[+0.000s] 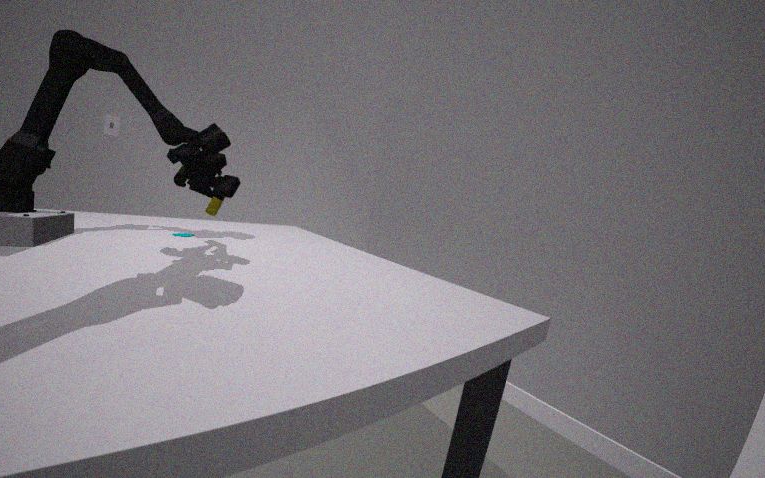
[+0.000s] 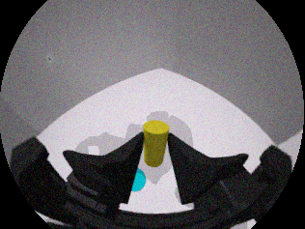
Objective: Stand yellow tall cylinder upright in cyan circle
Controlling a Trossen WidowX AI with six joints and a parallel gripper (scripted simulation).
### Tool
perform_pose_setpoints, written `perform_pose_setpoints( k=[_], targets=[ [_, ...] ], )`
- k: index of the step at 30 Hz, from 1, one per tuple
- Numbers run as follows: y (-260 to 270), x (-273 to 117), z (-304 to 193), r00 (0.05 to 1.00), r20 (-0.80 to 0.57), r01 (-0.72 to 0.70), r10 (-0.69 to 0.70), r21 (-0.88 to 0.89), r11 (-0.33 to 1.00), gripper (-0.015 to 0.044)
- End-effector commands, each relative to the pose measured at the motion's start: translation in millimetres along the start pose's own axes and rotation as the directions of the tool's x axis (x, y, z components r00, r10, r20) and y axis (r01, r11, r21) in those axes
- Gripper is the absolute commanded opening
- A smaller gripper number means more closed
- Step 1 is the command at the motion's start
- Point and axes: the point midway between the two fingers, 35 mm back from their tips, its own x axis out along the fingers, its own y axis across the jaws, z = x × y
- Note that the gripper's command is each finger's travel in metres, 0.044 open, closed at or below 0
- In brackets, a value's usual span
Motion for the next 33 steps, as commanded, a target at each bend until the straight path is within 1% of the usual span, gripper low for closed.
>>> perform_pose_setpoints(
  k=[1,33],
  targets=[
    [0.0,-2.1,0.7,1.0,0.027,-0.006,0.006,0.001,1.0,0.0105],
    [4.4,-18.8,-2.2,0.979,0.197,-0.047,0.051,-0.026,0.999,0.0105]
  ],
)
